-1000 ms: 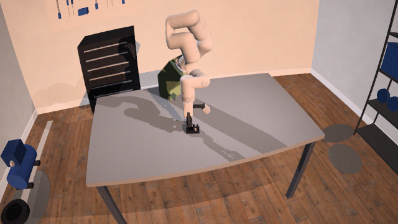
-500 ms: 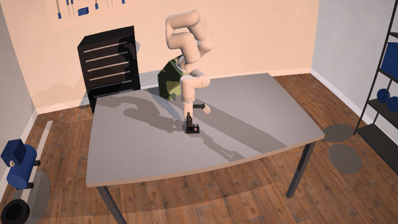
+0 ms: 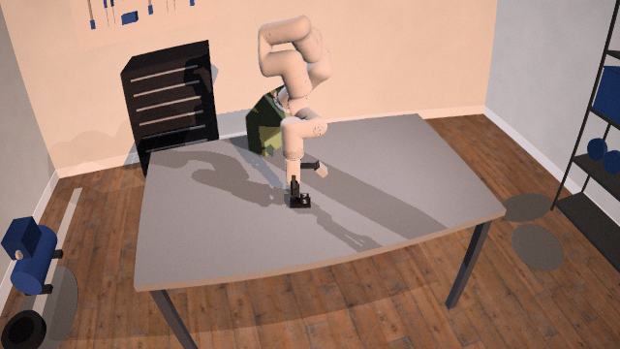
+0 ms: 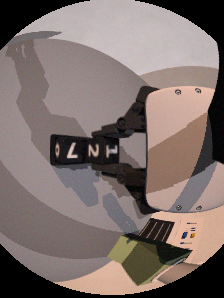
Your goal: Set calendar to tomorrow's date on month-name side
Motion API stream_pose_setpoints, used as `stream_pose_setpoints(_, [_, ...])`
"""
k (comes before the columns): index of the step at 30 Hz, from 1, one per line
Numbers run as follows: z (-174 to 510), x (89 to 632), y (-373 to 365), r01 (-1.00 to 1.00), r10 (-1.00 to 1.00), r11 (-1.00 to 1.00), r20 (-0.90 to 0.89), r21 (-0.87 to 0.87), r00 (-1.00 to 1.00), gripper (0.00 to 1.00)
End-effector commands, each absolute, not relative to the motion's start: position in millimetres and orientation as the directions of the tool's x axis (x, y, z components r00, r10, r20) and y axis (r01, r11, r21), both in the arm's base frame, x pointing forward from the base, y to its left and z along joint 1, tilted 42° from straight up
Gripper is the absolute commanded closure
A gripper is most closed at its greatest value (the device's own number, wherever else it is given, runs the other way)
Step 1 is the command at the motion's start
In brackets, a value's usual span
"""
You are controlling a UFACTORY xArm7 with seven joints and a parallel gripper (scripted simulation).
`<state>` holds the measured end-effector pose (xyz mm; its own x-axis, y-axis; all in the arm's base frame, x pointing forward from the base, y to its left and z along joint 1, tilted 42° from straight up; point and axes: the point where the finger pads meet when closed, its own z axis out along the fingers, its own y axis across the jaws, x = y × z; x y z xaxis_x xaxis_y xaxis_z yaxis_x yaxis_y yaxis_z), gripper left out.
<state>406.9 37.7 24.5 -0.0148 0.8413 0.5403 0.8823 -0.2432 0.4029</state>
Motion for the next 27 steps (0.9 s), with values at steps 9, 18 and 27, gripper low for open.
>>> stream_pose_setpoints(9, [24.7,407.2,37.1,0.882,0.842,-0.244,0.540,0.404,-0.014,0.71])
stream_pose_setpoints(18, [23.8,407.8,37.7,0.882,0.842,-0.244,0.540,0.404,-0.014,0.71])
stream_pose_setpoints(27, [21.2,409.5,39.4,0.882,0.842,-0.244,0.540,0.404,-0.014,0.71])
